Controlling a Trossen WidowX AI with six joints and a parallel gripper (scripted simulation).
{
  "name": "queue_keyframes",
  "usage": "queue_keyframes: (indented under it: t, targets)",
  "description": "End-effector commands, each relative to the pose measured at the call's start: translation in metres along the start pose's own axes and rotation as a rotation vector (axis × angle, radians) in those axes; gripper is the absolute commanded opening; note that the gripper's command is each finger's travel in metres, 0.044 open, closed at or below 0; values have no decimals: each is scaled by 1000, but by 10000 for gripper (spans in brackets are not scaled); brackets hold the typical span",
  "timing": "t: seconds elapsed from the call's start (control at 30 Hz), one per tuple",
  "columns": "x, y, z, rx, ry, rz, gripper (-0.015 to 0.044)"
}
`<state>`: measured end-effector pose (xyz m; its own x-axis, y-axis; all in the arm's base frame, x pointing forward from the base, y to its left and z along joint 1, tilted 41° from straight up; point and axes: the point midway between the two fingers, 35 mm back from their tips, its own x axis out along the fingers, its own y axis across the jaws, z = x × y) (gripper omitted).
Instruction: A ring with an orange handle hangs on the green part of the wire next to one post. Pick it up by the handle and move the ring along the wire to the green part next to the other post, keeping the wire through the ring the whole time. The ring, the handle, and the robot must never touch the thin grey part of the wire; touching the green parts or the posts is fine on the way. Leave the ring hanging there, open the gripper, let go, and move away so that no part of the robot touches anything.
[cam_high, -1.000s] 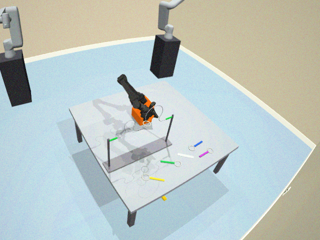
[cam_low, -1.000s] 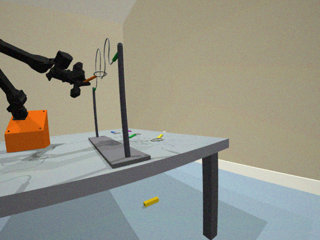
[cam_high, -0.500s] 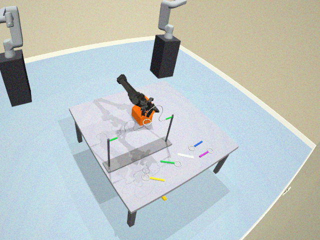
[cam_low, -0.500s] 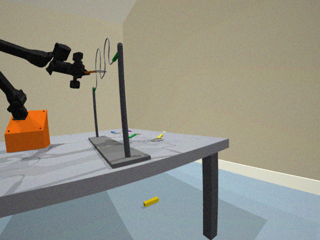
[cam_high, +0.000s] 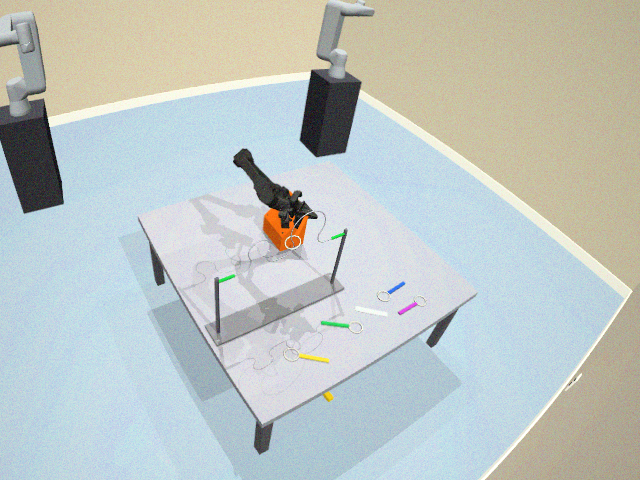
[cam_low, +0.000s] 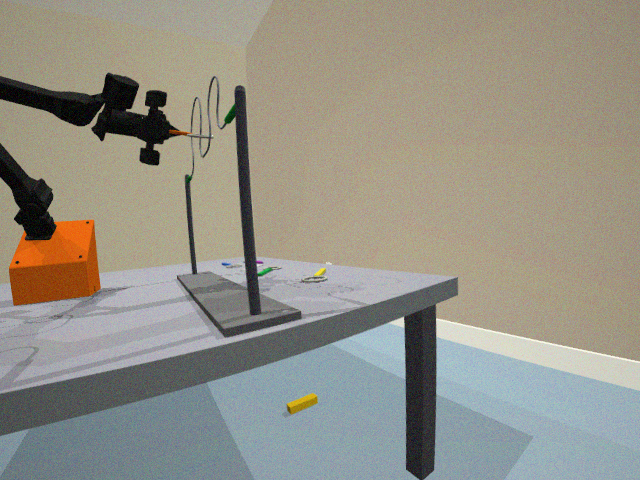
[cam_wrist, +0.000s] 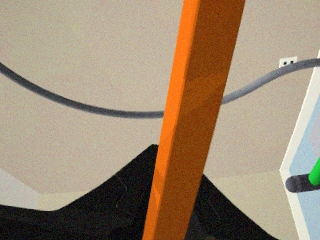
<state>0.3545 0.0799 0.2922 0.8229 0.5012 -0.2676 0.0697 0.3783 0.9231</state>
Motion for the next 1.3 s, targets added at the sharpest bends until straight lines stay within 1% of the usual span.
queue_keyframes:
  t: [0.0,0.47,1.27]
  targets:
    - [-1,8,0,14,6,13,-150]
    - [-2,13,1,-48,-2,-20,-150]
    - [-2,1,3,-304,-32,-159,-150]
